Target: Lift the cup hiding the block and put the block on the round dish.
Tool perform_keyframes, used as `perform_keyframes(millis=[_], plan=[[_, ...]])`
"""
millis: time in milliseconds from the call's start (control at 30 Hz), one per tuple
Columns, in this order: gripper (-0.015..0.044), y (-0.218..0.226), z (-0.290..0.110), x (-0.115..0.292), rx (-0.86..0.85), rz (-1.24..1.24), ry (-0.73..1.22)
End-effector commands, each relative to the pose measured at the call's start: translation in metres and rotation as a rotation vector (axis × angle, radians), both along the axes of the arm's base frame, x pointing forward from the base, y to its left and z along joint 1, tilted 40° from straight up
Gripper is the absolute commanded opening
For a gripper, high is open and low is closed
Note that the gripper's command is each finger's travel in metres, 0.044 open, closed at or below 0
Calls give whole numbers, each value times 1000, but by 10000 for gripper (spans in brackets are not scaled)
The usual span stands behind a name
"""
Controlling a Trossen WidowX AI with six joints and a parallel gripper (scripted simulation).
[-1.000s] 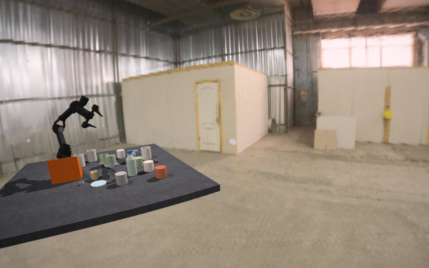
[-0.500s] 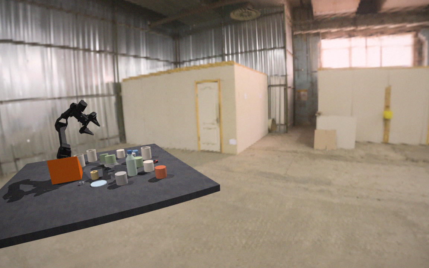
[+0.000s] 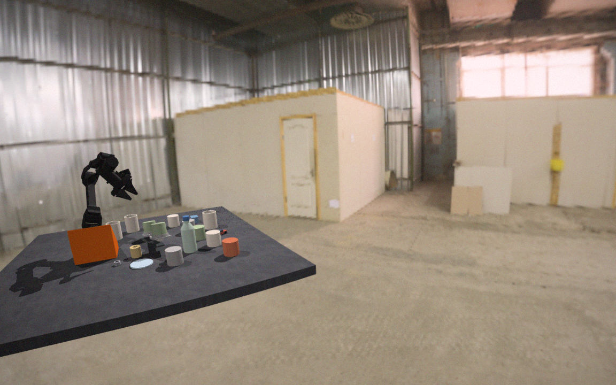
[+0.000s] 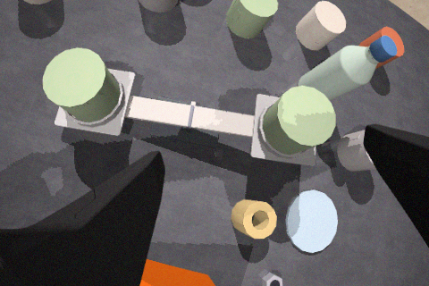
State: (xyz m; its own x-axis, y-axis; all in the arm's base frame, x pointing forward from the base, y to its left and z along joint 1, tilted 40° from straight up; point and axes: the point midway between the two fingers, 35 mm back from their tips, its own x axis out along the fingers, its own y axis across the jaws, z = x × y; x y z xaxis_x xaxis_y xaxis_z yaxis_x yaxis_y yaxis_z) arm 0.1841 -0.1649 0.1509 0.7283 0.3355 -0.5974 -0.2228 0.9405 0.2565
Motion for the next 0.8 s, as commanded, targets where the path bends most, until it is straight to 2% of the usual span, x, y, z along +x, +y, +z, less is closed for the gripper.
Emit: perform_keyframes(millis=[0,300,567,767], plan=[[440,5,-9,-6,129,-56,14],[440,15,-24,-18,400,-185,36],[440,16,-24,-18,424,-195,41],[440,26,-24,-3,541,-211,174]])
